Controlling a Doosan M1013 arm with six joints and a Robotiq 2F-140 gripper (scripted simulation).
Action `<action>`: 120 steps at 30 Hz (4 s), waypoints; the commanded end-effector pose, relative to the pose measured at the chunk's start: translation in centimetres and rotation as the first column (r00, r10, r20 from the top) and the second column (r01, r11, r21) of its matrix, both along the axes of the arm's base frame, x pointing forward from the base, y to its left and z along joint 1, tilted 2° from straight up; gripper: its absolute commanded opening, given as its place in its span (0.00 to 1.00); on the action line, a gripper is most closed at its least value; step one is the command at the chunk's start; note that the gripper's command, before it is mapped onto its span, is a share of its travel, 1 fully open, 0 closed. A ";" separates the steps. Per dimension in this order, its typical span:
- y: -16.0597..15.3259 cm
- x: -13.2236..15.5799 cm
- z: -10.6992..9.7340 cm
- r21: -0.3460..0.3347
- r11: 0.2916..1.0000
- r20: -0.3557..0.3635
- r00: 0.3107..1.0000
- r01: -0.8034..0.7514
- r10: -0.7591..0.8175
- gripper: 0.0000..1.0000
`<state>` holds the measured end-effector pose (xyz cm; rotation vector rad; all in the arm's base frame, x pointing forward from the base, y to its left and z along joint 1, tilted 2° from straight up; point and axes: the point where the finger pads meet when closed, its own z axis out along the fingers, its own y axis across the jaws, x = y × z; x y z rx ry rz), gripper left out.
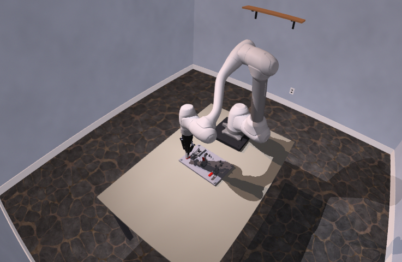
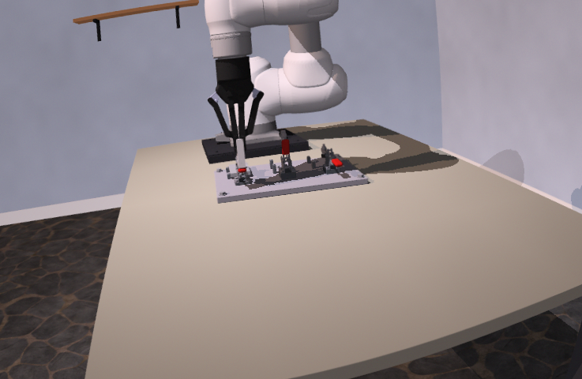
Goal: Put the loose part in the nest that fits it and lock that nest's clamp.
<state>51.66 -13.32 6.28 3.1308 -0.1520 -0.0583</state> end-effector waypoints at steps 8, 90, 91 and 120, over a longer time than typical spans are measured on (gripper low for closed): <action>0.1 0.1 -0.2 0.003 1.000 0.003 1.000 0.006 -0.006 0.10; 0.1 0.0 -1.0 0.003 1.000 0.003 1.000 0.006 -0.006 0.10; 0.1 0.0 -1.0 0.003 1.000 0.003 1.000 0.006 -0.006 0.10; 0.1 0.0 -1.4 0.003 1.000 0.003 1.000 0.006 -0.006 0.10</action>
